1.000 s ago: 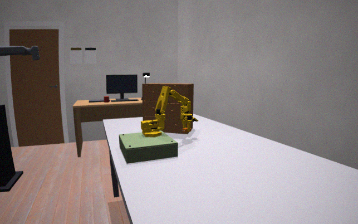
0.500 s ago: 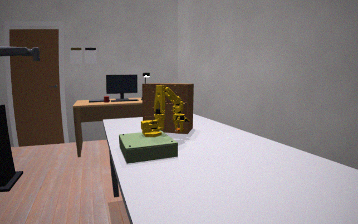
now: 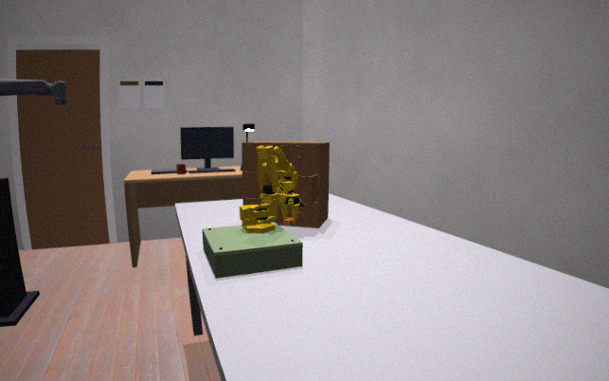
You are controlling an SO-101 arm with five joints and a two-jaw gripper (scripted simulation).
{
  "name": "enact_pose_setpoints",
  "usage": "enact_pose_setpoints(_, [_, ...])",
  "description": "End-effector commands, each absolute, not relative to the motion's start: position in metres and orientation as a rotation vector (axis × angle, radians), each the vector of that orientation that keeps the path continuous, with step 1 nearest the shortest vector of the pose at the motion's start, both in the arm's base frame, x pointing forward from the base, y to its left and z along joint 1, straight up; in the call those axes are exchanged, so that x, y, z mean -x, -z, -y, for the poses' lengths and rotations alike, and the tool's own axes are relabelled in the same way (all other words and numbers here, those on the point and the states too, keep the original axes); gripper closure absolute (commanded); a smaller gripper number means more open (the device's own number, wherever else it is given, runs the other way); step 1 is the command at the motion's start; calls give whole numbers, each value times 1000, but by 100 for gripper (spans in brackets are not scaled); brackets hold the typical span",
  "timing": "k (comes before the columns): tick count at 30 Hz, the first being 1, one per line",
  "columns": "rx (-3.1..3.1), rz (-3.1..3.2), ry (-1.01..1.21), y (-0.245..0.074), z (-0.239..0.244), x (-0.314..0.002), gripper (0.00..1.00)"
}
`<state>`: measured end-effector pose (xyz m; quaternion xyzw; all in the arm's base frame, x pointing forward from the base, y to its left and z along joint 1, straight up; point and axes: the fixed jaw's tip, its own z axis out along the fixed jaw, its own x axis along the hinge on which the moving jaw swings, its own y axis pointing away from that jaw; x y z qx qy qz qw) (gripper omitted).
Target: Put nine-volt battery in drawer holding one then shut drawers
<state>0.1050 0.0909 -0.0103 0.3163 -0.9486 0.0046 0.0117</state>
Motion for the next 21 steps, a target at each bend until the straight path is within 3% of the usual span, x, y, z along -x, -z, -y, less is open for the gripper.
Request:
enact_pose_setpoints(1, [-1072, 2954, 1, 8, -97, -96, 100])
enact_pose_setpoints(21, [-1148, 3159, 154, -33, -98, -97, 100])
